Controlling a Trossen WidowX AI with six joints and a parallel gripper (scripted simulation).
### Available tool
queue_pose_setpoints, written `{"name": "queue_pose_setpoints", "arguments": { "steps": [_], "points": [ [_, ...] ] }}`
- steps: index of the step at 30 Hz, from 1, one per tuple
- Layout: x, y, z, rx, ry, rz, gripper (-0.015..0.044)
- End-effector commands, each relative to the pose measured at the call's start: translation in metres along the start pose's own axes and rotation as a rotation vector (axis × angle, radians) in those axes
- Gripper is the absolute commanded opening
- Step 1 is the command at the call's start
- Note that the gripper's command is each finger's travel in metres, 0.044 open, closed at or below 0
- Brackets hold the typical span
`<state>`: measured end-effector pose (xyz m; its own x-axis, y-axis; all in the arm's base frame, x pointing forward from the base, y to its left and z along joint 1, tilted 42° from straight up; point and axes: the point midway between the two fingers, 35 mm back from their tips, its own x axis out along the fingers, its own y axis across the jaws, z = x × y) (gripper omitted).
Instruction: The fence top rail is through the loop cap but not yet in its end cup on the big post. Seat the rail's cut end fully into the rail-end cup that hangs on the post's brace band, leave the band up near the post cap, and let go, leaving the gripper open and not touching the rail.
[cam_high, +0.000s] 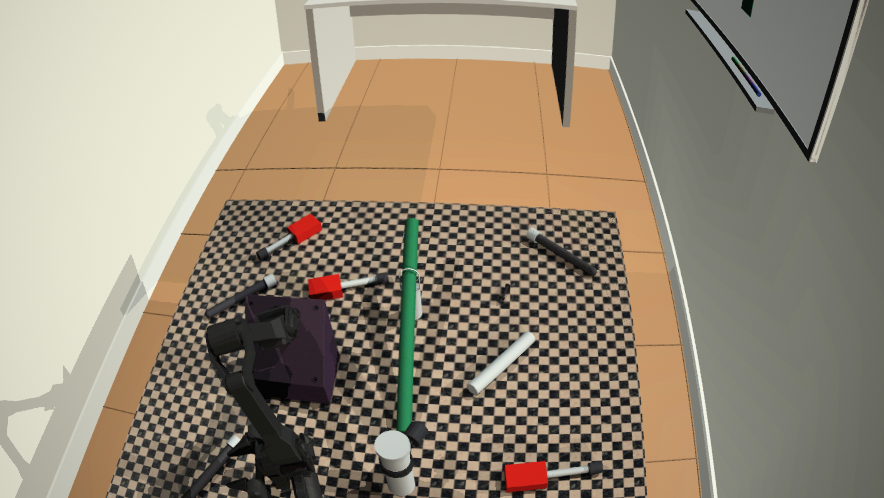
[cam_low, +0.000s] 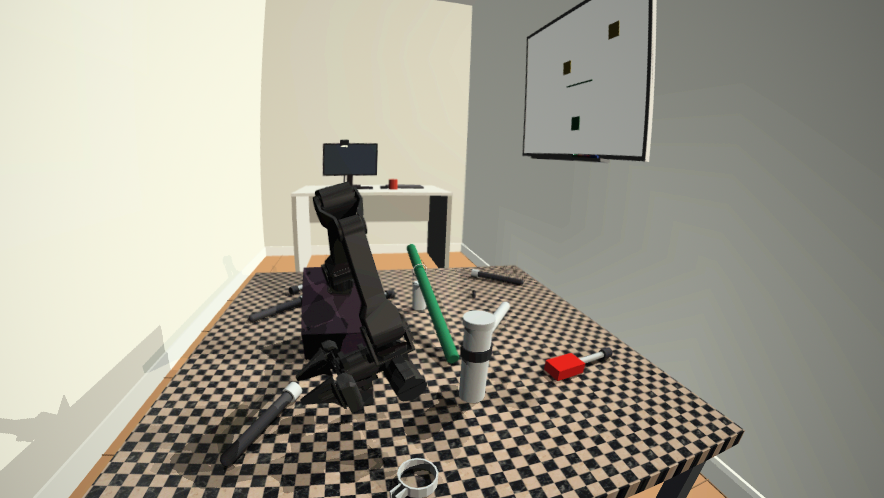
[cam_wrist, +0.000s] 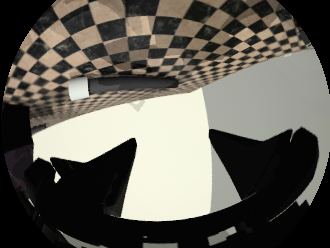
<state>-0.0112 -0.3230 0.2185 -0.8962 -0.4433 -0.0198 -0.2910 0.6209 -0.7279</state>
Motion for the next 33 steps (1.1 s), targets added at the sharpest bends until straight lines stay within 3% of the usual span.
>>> {"name": "queue_pose_setpoints", "arguments": {
  "steps": [1, 20, 33],
  "points": [
    [0.0, 0.0, 0.0, 0.004, -0.002, 0.0, 0.0426],
    [-0.065, -0.043, 0.017, 0.743, -0.371, 0.022, 0.044],
    [-0.137, -0.083, 0.013, 1.307, -0.733, 0.191, 0.044]
  ]
}}
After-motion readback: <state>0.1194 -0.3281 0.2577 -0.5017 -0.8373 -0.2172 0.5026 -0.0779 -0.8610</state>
